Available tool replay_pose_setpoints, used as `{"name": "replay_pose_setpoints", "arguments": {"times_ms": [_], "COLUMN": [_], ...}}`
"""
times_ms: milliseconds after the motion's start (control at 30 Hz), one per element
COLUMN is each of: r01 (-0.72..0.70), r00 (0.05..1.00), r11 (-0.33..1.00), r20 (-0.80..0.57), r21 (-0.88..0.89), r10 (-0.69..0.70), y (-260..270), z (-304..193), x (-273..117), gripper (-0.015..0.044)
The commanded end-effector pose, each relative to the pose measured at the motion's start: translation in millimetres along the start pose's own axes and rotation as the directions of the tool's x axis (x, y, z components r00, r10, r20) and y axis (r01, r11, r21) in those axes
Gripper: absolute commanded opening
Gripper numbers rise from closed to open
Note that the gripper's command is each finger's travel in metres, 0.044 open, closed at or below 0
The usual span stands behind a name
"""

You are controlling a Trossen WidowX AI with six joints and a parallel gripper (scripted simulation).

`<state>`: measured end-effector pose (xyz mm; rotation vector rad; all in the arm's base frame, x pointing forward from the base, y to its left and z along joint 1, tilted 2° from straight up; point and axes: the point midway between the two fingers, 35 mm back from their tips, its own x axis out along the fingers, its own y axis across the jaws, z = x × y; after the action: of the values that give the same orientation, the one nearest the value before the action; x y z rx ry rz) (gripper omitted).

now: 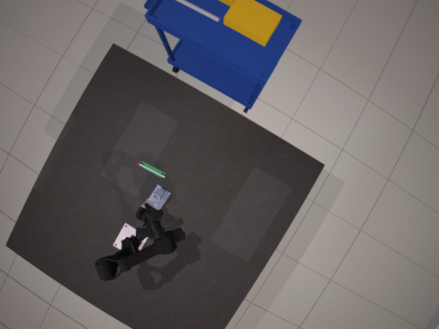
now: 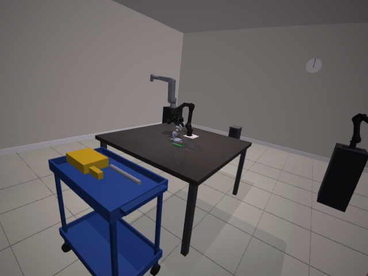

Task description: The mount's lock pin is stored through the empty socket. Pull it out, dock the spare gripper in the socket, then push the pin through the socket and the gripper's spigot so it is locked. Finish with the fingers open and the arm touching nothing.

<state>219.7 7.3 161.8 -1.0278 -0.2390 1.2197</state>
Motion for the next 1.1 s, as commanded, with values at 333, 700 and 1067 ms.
{"name": "replay_pose_setpoints", "arguments": {"times_ms": [333,700,1067], "r01": [0.012,0.012,0.012], "r00": [1.0,1.0,1.0], "r11": [1.0,1.0,1.0], "r20": [0.002,0.002,0.002], "r21": [0.001,0.001,0.001], "r10": [-0.012,-0.012,-0.012], "y": [-2,-2,-2], "z": [-15,-28,-41], "x": [10,18,26], "gripper": [0.0,0.0,0.0]}}
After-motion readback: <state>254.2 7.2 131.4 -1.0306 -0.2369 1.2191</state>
